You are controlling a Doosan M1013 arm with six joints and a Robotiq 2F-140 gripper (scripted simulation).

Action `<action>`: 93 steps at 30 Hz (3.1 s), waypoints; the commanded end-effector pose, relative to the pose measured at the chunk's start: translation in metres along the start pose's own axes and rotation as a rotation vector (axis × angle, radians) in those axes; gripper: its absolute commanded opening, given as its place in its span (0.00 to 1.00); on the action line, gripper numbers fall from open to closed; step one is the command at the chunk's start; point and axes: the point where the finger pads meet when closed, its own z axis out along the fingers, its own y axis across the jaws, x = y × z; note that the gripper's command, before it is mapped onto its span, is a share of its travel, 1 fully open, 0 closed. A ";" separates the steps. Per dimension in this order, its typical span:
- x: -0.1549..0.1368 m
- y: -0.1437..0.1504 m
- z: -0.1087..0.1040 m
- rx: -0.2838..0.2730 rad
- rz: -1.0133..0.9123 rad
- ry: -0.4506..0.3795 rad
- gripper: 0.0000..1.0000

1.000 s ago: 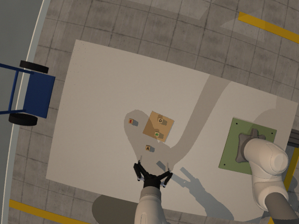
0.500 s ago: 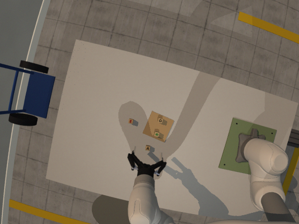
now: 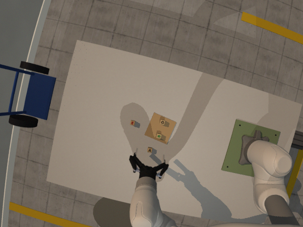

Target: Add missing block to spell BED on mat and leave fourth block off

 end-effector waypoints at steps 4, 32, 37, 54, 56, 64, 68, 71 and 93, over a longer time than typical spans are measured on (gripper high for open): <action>0.000 0.000 0.000 0.000 0.000 0.000 1.00; 0.006 -0.002 -0.010 -0.004 -0.078 -0.014 1.00; 0.011 -0.004 -0.018 -0.007 -0.150 -0.027 1.00; 0.046 -0.014 -0.080 0.014 -0.644 -0.124 1.00; 0.054 -0.015 -0.095 0.028 -0.758 -0.147 1.00; 0.071 -0.017 -0.127 0.073 -1.002 -0.191 1.00; 0.079 -0.017 -0.143 0.103 -1.128 -0.211 1.00; 0.081 -0.017 -0.147 0.110 -1.156 -0.215 1.00; 0.116 -0.012 -0.197 0.237 -1.550 -0.249 1.00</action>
